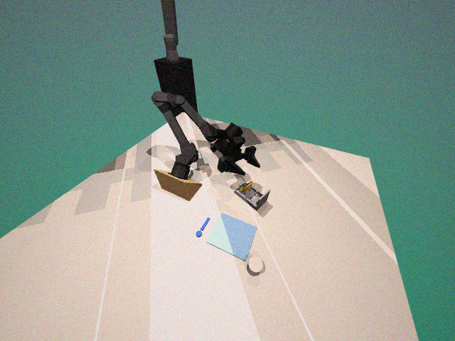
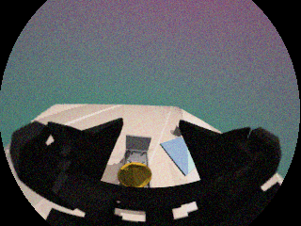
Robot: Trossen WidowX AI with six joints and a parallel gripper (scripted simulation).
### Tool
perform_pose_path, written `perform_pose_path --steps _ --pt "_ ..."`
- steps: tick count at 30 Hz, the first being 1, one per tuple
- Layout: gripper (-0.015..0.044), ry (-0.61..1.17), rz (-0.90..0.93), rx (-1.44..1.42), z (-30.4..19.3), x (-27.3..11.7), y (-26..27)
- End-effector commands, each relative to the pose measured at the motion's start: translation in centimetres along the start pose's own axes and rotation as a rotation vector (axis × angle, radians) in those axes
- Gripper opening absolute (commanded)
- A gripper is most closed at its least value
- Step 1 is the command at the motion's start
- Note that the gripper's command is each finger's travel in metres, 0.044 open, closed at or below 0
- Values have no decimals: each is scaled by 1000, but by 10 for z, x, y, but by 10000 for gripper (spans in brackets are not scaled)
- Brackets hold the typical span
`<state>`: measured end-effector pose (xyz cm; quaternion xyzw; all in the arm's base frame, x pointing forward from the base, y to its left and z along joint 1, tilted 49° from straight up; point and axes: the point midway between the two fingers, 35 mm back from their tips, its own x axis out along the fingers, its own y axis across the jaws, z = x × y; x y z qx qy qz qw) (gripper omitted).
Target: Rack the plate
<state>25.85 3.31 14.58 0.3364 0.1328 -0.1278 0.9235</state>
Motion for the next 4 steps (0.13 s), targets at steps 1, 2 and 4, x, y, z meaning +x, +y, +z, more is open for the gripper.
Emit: perform_pose_path --steps 1,2,4 --pt "400 45 -48 -88 -1 7 -5" --pt "400 60 -63 -115 -1 9 -7" --pt "400 93 -94 -168 -1 13 -11"
